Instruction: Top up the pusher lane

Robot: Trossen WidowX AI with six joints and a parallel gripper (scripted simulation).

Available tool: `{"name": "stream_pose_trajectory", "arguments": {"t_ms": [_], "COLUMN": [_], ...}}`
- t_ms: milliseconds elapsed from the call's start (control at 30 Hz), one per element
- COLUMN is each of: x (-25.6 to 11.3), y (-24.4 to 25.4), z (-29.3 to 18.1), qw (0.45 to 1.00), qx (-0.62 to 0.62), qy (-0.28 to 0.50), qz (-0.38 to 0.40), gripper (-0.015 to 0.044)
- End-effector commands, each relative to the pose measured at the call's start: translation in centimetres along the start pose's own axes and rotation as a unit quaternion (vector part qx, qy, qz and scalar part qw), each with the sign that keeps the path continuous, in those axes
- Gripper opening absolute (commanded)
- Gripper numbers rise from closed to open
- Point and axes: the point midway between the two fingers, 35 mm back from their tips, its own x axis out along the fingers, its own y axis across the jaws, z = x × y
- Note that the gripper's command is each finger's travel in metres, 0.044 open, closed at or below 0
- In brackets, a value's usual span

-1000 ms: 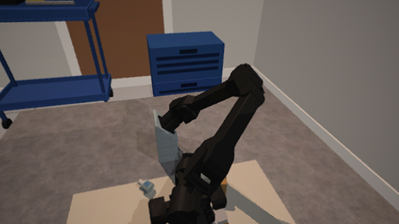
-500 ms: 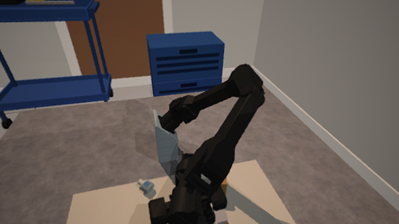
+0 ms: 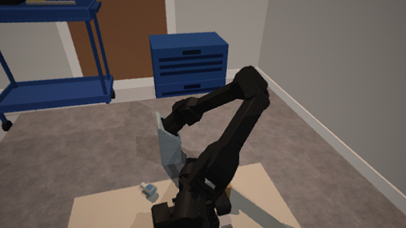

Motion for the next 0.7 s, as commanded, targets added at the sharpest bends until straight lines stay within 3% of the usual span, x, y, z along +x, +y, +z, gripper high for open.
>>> {"name": "stream_pose_trajectory", "arguments": {"t_ms": [0, 667], "x": [-0.01, 0.67], "y": [0.17, 0.18], "z": [0.61, 0.58], "qw": [1.000, 1.000], "qx": [-0.007, -0.007], "qy": [-0.011, -0.011], "qz": [0.004, 0.004], "gripper": [0.0000, 0.0000]}}
